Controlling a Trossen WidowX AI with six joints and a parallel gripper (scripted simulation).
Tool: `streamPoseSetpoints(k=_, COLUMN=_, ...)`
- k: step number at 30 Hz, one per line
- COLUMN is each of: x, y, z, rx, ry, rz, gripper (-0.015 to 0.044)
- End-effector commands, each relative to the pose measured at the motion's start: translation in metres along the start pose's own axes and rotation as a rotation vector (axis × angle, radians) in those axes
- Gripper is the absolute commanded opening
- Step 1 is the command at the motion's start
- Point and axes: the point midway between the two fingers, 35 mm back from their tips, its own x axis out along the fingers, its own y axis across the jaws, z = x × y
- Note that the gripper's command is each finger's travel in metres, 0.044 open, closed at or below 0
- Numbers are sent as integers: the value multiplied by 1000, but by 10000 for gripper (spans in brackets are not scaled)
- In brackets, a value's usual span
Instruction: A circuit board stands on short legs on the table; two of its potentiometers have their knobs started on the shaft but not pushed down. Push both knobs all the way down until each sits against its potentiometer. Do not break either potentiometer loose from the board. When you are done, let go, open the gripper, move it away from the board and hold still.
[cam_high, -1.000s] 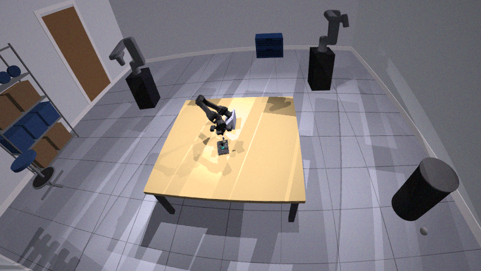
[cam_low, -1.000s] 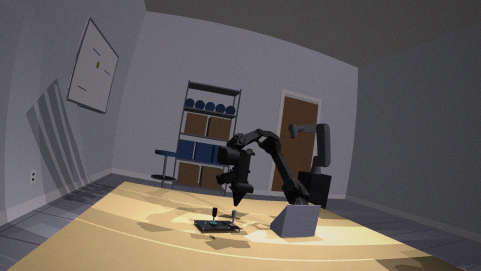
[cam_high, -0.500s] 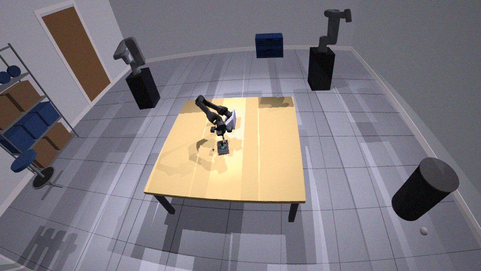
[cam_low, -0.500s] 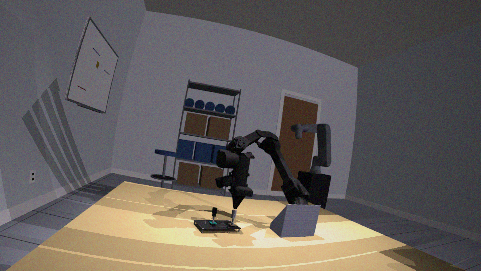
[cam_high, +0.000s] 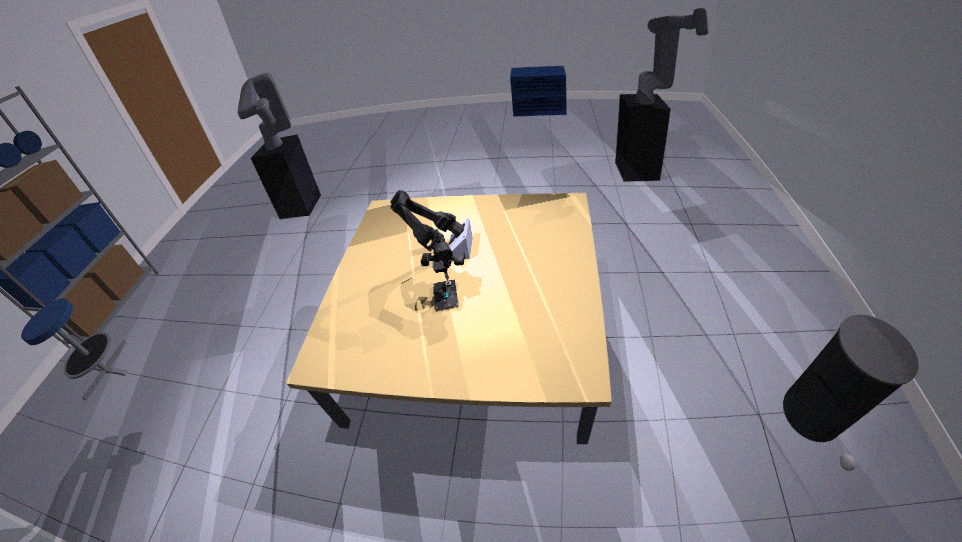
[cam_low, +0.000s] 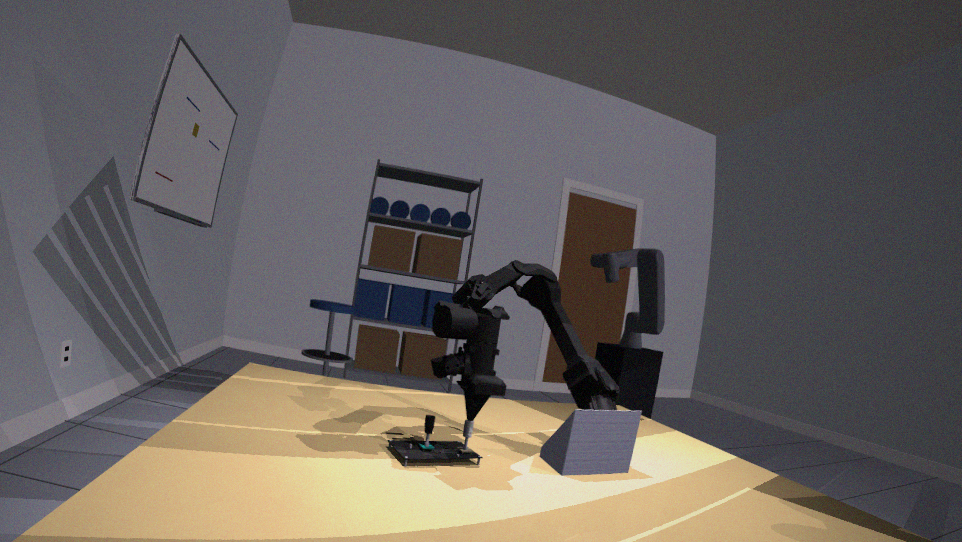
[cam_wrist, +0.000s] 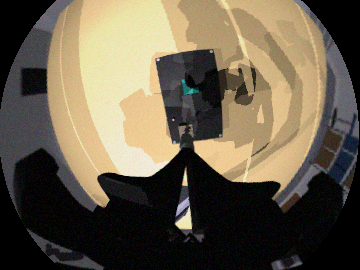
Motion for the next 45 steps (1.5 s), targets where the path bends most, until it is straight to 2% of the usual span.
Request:
streamPoseSetpoints(k=1, x=1, y=0, z=0, rx=-4, ry=-1, rz=-4, gripper=0)
streamPoseSetpoints(k=45, x=15, y=0, z=0, rx=-4, ry=-2, rz=-4, gripper=0)
